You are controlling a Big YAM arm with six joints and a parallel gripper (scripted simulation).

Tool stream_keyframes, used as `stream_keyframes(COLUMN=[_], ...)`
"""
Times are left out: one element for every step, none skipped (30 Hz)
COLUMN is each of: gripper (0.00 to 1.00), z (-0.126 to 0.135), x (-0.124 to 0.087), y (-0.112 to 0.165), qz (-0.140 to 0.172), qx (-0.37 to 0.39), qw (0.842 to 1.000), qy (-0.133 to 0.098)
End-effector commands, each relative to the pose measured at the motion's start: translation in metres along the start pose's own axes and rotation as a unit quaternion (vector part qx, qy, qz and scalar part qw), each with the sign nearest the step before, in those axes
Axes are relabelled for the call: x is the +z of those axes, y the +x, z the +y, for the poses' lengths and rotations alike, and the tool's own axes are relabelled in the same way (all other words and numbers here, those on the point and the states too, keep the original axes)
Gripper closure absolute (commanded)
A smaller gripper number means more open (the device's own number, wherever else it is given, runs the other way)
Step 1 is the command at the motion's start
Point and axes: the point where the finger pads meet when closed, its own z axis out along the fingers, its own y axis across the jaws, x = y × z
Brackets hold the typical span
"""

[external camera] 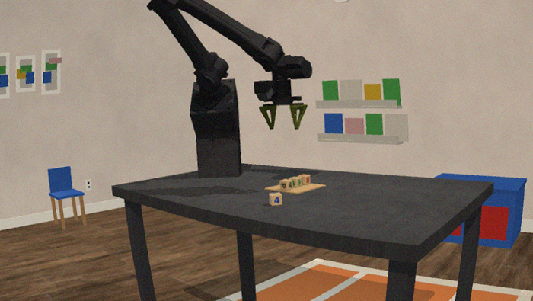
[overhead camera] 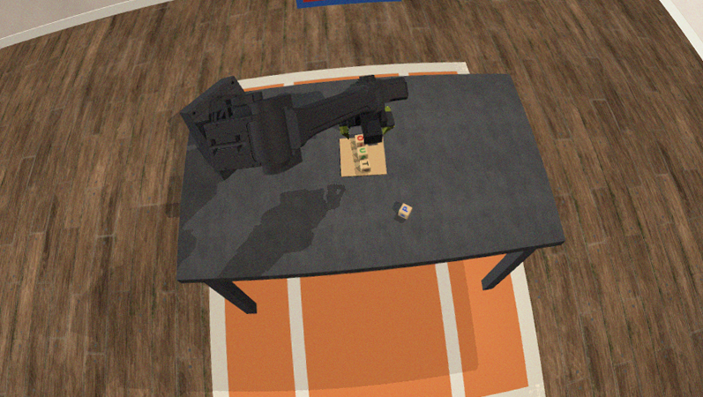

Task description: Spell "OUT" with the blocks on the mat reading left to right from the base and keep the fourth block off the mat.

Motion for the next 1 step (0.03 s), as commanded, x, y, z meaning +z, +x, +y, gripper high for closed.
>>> stream_keyframes(gripper=[0.0], z=[0.0049], x=[-0.003], y=[0.0038], qz=[0.002], qx=[-0.001], qw=[1.0], qy=[-0.001])
